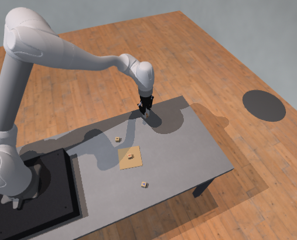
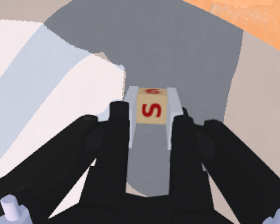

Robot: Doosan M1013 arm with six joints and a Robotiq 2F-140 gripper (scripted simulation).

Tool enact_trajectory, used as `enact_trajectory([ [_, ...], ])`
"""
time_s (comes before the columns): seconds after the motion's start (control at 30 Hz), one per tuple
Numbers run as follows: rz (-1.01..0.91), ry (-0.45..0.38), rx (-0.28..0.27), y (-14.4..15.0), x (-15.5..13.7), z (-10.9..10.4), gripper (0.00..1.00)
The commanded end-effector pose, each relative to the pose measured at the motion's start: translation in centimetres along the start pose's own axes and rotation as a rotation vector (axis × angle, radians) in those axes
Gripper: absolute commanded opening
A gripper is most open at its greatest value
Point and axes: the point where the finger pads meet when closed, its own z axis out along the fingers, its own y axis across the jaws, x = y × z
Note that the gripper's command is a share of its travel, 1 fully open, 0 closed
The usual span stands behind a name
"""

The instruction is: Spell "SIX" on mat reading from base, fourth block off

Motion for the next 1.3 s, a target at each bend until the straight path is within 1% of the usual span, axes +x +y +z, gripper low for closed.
enact_trajectory([
  [0.0,-0.004,0.001,-0.001,0.1,0.3,-2.6,0.13],
  [0.03,-0.004,0.001,-0.001,0.1,0.3,-3.4,0.13],
  [0.1,-0.004,0.001,-0.001,0.1,0.3,-3.4,0.13],
  [0.27,-0.004,0.001,-0.001,0.0,0.3,-7.0,0.13],
  [0.4,-0.004,0.001,-0.001,0.0,0.3,-8.4,0.13],
  [1.27,-0.004,0.001,-0.001,0.0,0.3,-8.6,0.13],
])
